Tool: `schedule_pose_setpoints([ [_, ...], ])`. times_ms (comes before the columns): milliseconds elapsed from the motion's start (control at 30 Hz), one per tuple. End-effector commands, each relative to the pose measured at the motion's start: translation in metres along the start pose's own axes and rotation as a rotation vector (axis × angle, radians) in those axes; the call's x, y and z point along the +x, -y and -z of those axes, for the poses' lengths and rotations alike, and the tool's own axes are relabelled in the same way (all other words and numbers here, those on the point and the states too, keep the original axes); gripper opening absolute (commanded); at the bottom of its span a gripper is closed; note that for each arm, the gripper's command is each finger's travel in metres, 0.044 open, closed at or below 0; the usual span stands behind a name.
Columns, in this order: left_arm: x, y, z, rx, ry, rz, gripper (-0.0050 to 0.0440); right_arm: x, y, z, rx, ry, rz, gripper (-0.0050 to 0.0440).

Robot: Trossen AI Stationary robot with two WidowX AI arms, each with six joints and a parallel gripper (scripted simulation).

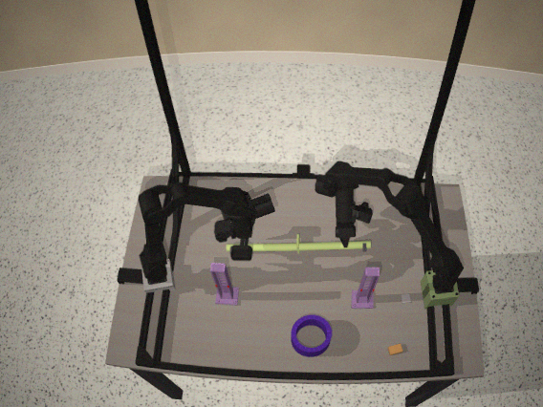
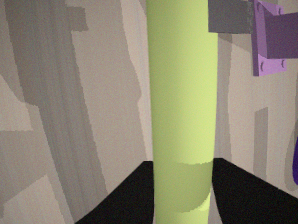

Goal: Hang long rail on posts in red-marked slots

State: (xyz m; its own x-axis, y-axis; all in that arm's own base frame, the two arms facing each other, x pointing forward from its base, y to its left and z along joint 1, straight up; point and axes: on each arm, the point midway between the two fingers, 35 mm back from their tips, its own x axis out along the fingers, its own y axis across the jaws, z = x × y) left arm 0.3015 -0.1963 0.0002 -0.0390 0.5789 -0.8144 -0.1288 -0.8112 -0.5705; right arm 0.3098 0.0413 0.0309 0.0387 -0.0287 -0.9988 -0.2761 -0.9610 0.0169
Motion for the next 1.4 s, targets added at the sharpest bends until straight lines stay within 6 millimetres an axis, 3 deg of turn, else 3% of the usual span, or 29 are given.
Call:
schedule_pose_setpoints([
  [0,0.0,0.001,0.0,-0.004,-0.003,0.004,0.0,-0.028,0.001,0.002,0.003,-0.026,0.011,0.044],
  [467,0.0,0.001,0.0,-0.004,-0.003,0.004,0.0,-0.029,0.002,0.006,0.003,-0.026,0.011,0.044],
  [867,0.001,0.001,0.001,-0.017,0.0,0.0,0.0,-0.017,0.01,0.007,0.037,0.007,-0.175,0.016],
  [1367,0.003,0.001,0.002,-0.035,0.006,-0.007,0.0,-0.005,0.025,0.009,0.051,-0.023,-0.449,0.016],
])
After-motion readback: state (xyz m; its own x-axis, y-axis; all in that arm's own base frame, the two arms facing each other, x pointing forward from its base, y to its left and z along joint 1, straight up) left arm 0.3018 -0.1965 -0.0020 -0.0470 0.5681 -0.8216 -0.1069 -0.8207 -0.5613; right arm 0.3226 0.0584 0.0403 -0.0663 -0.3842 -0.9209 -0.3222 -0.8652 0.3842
